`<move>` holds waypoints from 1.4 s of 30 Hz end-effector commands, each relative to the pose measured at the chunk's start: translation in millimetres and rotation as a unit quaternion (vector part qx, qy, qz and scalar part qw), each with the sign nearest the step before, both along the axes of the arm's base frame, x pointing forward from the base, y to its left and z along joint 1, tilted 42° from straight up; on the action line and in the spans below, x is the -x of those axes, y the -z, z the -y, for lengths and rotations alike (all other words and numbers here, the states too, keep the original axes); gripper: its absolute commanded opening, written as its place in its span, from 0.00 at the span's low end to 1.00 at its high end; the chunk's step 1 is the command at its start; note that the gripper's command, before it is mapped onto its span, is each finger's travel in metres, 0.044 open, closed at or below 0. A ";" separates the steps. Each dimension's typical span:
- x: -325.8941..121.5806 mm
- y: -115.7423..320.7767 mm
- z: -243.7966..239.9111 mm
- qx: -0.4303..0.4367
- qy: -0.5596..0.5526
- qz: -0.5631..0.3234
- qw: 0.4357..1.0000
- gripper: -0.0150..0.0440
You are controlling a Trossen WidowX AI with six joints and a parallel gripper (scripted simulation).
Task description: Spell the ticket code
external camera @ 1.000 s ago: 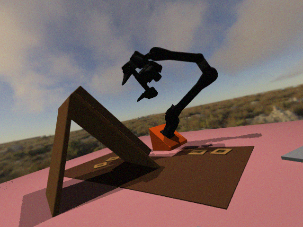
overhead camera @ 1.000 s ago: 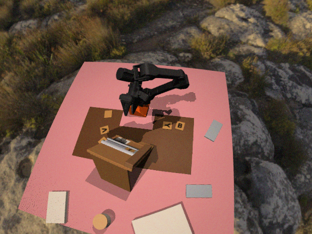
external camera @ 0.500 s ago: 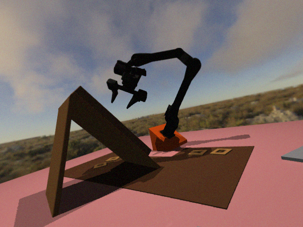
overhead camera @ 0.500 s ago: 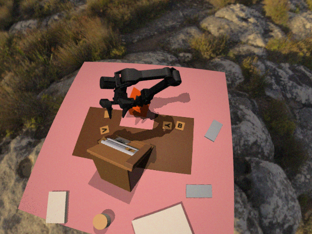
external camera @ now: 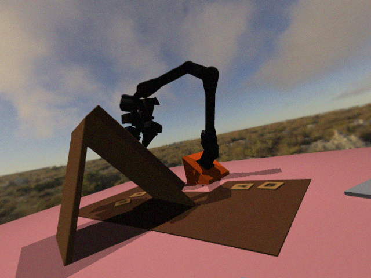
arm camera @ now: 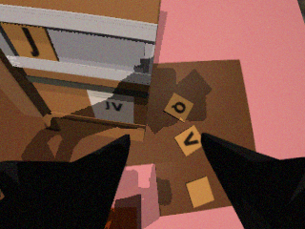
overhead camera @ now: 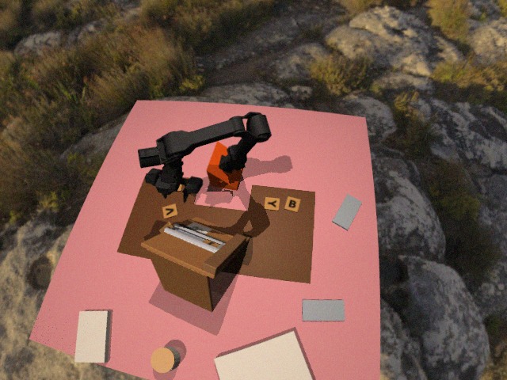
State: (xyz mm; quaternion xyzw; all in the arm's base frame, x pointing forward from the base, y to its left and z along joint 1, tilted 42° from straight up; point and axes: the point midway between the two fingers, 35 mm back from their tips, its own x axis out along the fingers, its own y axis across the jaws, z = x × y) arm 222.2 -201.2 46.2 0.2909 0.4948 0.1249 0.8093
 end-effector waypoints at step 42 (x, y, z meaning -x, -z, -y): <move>2.6 178.3 -34.6 -0.188 0.266 -0.423 0.845 0.83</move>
